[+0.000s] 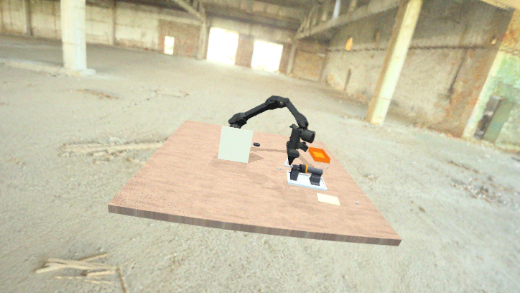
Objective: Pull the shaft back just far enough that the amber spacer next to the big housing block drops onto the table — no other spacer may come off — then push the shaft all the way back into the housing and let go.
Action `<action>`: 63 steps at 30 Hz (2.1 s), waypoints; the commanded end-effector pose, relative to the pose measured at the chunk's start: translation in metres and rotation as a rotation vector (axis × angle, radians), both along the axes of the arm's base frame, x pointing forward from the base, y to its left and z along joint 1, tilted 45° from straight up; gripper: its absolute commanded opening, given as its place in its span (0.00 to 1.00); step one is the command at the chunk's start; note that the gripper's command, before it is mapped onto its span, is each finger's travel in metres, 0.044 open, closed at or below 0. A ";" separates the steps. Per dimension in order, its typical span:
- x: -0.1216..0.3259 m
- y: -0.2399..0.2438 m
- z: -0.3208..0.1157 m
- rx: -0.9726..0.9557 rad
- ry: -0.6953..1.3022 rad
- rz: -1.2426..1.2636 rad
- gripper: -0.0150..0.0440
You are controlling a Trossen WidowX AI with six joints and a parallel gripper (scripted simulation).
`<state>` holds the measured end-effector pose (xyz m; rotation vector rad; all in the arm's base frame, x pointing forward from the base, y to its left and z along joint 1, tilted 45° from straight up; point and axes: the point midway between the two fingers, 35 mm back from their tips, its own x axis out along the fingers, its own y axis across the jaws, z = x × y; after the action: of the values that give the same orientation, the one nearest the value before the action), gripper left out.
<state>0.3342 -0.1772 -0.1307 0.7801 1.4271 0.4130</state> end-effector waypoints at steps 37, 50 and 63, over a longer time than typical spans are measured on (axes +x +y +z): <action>-0.009 -0.002 -0.020 -0.203 -0.333 -0.252 1.00; -0.043 0.024 -0.013 -0.145 -0.540 -0.545 1.00; -0.043 0.024 -0.013 -0.145 -0.540 -0.545 1.00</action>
<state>0.2914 -0.1547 -0.1438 0.8157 0.6955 0.0777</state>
